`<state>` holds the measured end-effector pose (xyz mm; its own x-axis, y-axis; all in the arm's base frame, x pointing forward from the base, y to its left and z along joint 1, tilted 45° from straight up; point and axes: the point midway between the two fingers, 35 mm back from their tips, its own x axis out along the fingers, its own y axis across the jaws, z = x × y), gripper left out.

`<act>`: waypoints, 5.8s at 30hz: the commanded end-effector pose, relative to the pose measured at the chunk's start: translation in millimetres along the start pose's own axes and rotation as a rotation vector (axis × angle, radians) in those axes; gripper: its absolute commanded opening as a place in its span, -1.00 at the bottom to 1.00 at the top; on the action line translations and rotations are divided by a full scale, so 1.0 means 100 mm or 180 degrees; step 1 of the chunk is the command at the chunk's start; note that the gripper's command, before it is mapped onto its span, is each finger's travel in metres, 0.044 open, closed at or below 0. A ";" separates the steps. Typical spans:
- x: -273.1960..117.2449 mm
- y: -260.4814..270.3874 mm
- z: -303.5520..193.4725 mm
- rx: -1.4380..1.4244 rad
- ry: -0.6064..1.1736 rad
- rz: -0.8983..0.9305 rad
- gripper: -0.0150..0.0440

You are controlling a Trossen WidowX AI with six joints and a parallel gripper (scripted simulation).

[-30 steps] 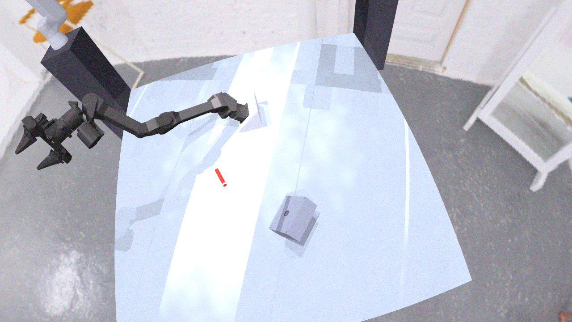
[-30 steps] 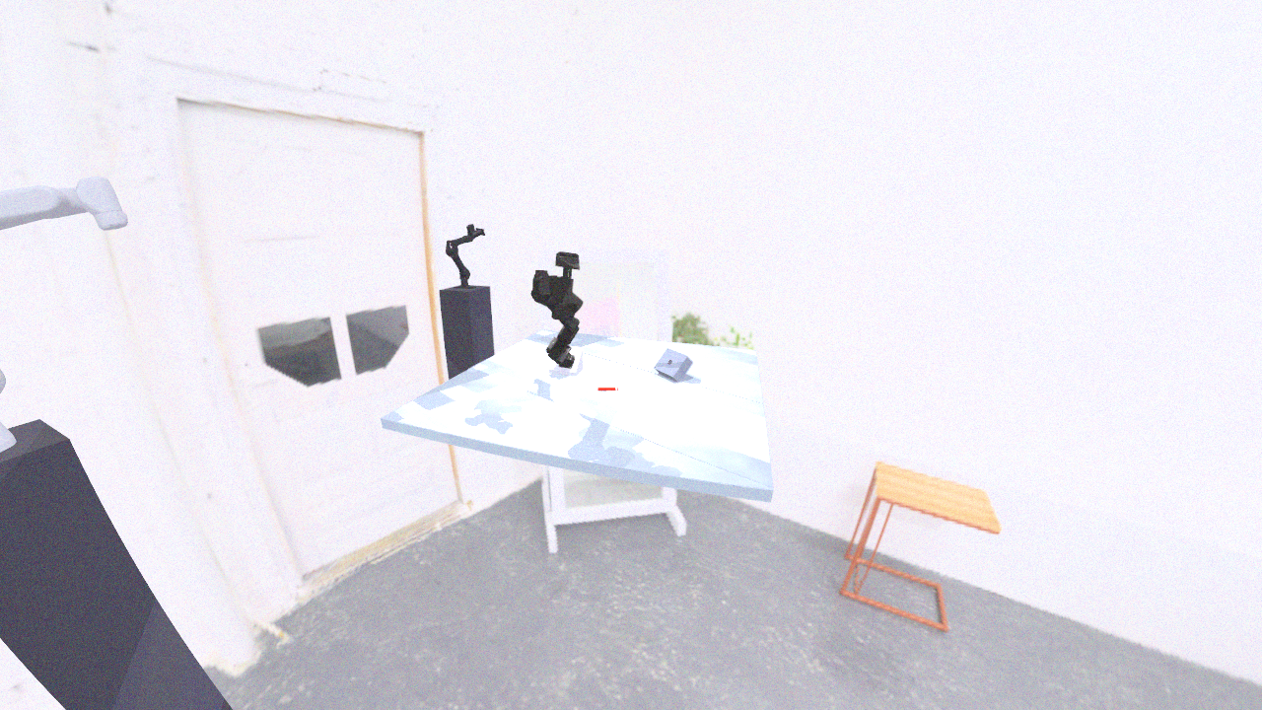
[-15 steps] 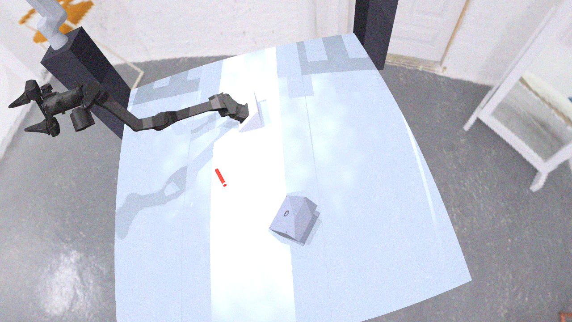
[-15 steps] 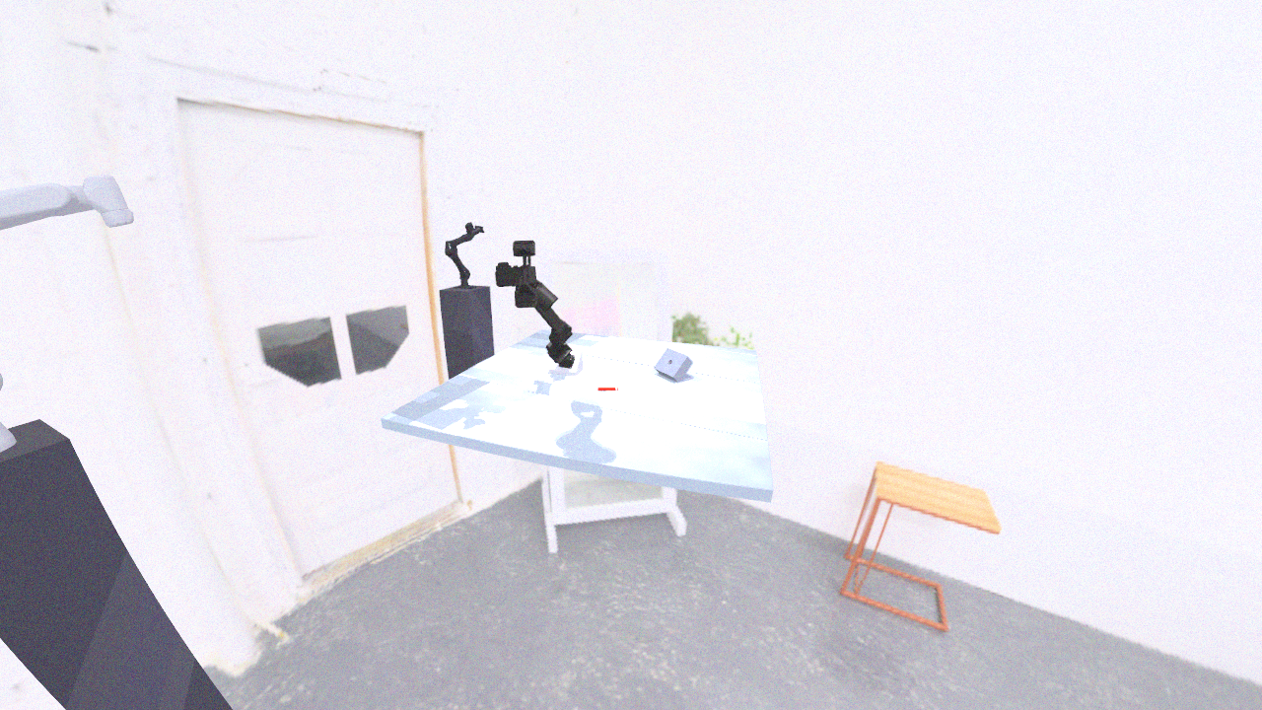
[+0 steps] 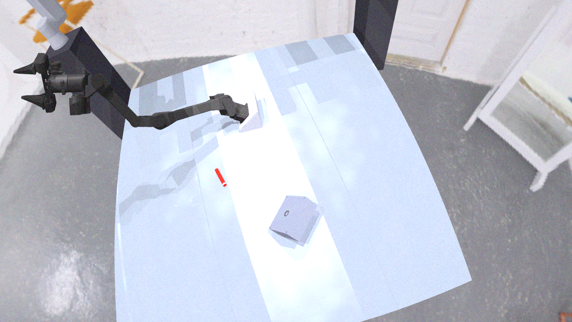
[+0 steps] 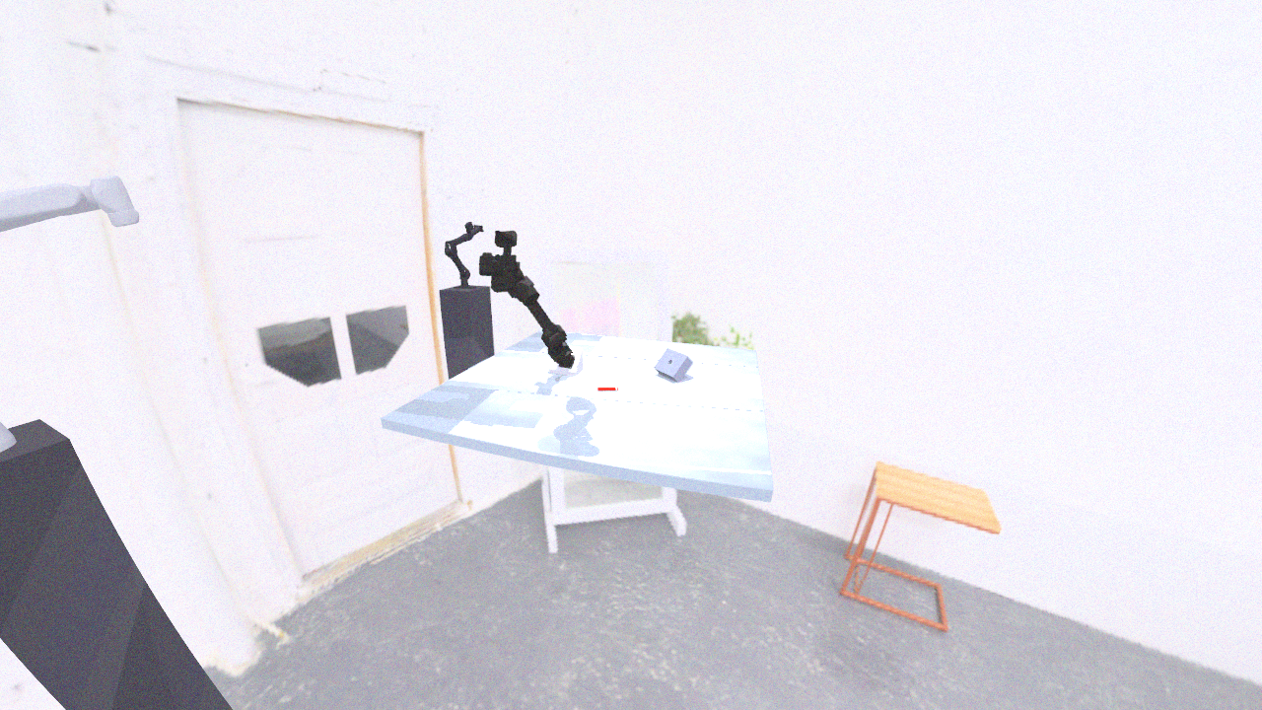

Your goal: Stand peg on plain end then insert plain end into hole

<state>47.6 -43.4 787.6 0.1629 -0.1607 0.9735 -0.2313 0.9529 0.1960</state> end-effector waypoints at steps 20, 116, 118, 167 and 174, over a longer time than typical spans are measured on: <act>-0.67 1.75 0.53 -0.0099 -0.0407 0.1693 1.00; -5.28 0.37 -3.94 -0.3151 0.6722 0.3080 1.00; -5.36 0.20 -3.92 -0.3247 0.6915 0.2935 1.00; -6.13 -1.93 -2.85 -0.4733 0.9176 0.0241 1.00; -6.20 -2.03 -2.85 -0.4732 0.9175 0.0241 1.00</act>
<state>267.5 -60.4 114.8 0.0300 -0.6983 -0.7152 -0.3424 0.6651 -0.6637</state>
